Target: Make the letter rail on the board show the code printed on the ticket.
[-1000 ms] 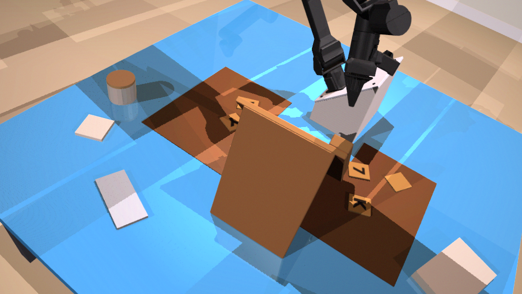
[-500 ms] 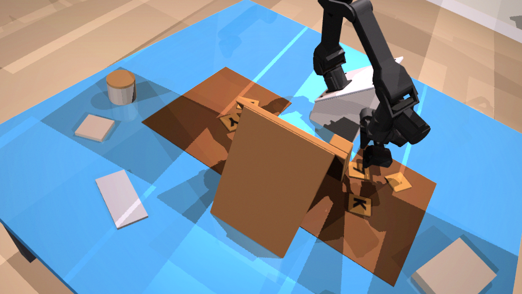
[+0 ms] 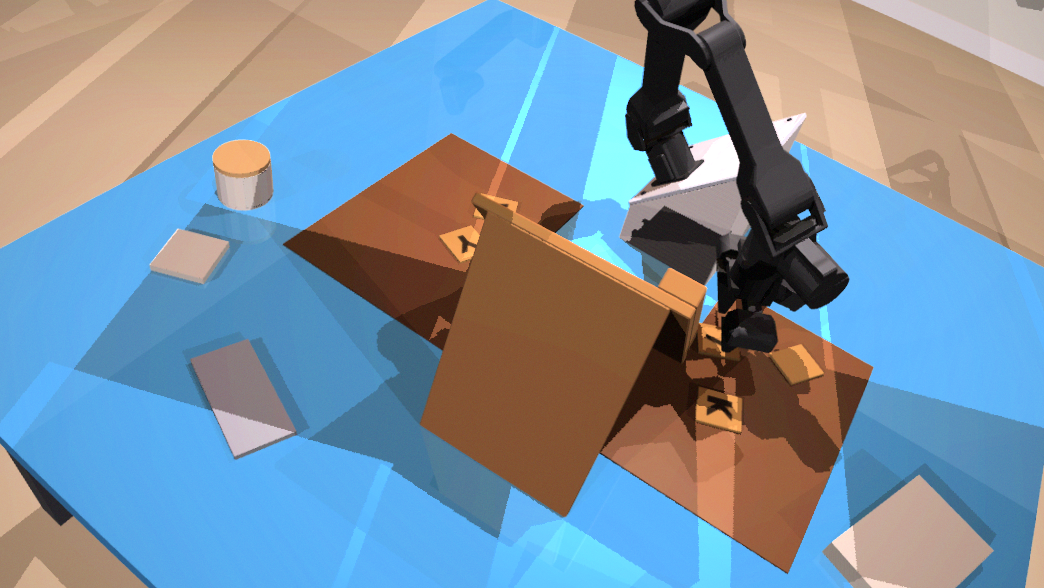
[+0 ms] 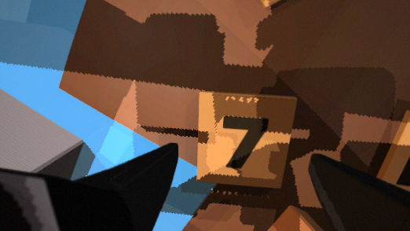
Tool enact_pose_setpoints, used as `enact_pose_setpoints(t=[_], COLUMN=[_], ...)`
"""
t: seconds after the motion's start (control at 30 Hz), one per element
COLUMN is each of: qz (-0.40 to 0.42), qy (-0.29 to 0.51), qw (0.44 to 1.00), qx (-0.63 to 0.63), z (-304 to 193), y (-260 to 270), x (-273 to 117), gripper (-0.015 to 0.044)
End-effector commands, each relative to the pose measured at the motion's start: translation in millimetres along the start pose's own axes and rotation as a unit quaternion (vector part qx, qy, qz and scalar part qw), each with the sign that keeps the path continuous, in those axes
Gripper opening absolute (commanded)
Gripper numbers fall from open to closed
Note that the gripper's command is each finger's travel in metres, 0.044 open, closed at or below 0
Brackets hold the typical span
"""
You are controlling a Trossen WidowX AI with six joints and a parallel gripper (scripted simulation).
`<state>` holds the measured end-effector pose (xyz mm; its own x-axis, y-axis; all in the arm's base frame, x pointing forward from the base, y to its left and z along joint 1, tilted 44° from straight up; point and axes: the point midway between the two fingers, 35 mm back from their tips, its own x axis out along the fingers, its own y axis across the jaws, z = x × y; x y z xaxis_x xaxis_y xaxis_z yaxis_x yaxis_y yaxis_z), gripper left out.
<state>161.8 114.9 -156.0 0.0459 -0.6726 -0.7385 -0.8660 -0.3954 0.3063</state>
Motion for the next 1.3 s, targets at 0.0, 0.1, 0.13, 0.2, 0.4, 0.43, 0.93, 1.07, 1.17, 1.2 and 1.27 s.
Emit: enact_pose_setpoints(t=[0.0,0.1,0.13,0.2,0.4,0.43,0.93,1.07,1.17,1.2,1.27], qz=[-0.003,-0.003,-0.003,-0.003,-0.003,-0.003,-0.003,-0.003,-0.003,-0.003,-0.003], qy=[0.003,0.003,0.003,0.003,0.003,0.003,0.004,0.004,0.004,0.004,0.004], qw=[1.0,1.0,1.0,1.0,1.0,1.0,1.0,1.0,1.0,1.0,1.0], qx=[-0.003,-0.003,-0.003,-0.003,-0.003,-0.003,-0.002,-0.002,-0.002,-0.002,-0.002], z=[-1,-1,-1,-1,-1,-1,-2,-2,-2,-2,-2], y=[0,0,0,0,0,0,0,0,0,0,0], x=[4,4,4,4,7,9,23,23,23,23,23], gripper=[0.034,0.034,0.034,0.034,0.034,0.034,0.034,0.034,0.034,0.034,0.034])
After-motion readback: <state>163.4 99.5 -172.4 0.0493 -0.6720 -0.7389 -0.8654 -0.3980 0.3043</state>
